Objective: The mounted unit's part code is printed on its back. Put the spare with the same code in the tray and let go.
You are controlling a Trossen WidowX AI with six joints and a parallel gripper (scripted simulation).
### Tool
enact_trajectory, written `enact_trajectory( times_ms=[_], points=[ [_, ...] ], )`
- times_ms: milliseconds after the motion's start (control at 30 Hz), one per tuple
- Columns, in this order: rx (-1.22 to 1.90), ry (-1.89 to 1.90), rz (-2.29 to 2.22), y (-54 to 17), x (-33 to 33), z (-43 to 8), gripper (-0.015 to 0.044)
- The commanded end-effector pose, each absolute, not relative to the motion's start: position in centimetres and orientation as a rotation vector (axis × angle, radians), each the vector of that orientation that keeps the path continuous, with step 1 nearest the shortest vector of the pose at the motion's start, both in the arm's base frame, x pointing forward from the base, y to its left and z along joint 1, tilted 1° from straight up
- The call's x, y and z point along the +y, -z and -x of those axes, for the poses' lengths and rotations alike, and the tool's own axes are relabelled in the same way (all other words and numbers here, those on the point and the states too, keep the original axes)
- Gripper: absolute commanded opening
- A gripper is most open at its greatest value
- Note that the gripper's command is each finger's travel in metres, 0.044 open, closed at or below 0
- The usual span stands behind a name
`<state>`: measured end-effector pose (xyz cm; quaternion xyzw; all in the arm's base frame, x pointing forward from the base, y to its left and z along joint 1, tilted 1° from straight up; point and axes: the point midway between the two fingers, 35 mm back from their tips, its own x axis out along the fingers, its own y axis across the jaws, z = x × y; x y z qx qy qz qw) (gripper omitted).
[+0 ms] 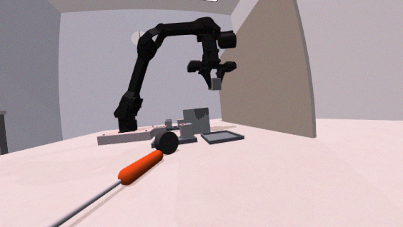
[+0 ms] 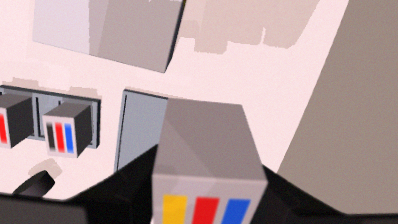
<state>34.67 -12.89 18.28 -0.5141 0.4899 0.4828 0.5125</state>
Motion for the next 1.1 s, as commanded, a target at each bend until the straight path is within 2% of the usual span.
enact_trajectory(
  times_ms=[0,367,1067],
  points=[
    [1.188,-1.166,1.243,-18.3,-14.9,-34.0,0.0000],
    [1.206,-1.177,1.250,-18.5,-21.1,-31.0,0.0000],
    [1.206,-1.177,1.250,-17.2,-21.4,-31.2,0.0000]
  ],
)
